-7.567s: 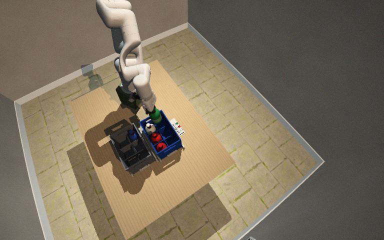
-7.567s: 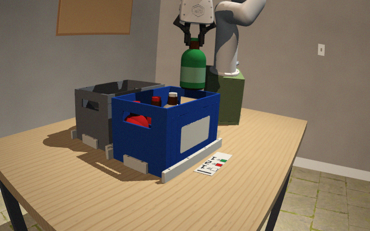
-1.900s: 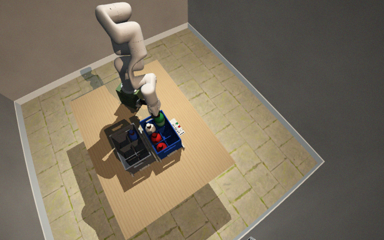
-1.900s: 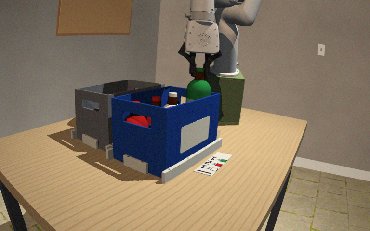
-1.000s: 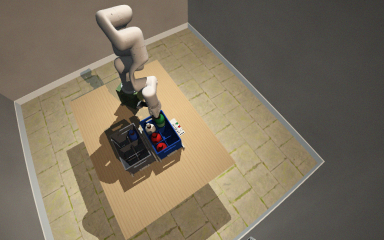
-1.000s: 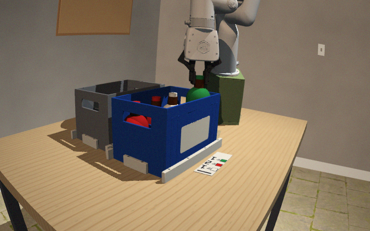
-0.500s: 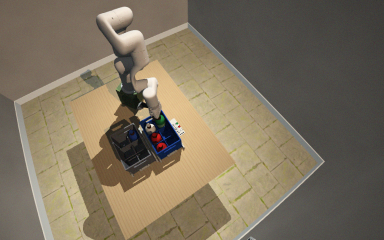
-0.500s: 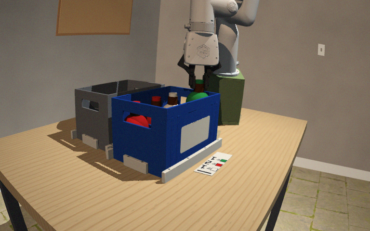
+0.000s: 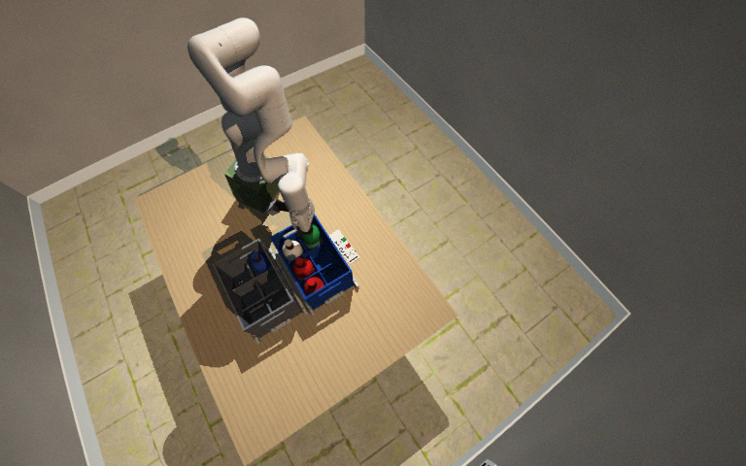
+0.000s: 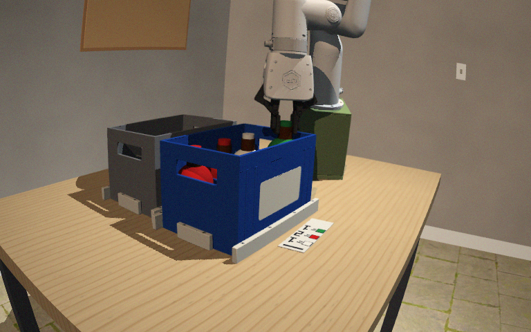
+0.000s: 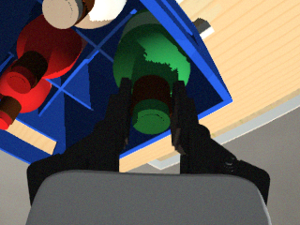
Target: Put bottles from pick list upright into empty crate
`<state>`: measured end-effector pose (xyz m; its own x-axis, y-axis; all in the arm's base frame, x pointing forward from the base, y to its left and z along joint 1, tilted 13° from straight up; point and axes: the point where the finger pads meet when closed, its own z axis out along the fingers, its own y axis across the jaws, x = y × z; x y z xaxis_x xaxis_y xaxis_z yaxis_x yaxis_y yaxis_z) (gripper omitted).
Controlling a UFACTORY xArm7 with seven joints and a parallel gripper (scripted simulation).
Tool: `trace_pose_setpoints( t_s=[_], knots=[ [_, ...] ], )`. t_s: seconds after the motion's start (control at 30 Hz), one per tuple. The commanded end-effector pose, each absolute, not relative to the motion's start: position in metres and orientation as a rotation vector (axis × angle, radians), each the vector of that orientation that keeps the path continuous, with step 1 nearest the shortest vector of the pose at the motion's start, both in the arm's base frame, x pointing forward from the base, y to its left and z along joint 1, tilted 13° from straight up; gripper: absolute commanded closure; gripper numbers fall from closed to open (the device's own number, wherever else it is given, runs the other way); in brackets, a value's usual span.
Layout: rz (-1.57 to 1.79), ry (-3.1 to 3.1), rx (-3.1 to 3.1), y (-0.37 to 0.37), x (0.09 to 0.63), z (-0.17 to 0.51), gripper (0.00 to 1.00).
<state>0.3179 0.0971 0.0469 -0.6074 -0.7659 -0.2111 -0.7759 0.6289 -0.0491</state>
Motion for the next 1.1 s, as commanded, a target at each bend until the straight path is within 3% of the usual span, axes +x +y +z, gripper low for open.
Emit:
trace_pose_setpoints(
  t_s=[0.0, 1.07],
  knots=[
    [0.068, 2.637, -1.265, 0.0978, 0.3196, 0.044, 1.0],
    [0.068, 2.637, -1.265, 0.0983, 0.3202, 0.04, 1.0]
  ],
)
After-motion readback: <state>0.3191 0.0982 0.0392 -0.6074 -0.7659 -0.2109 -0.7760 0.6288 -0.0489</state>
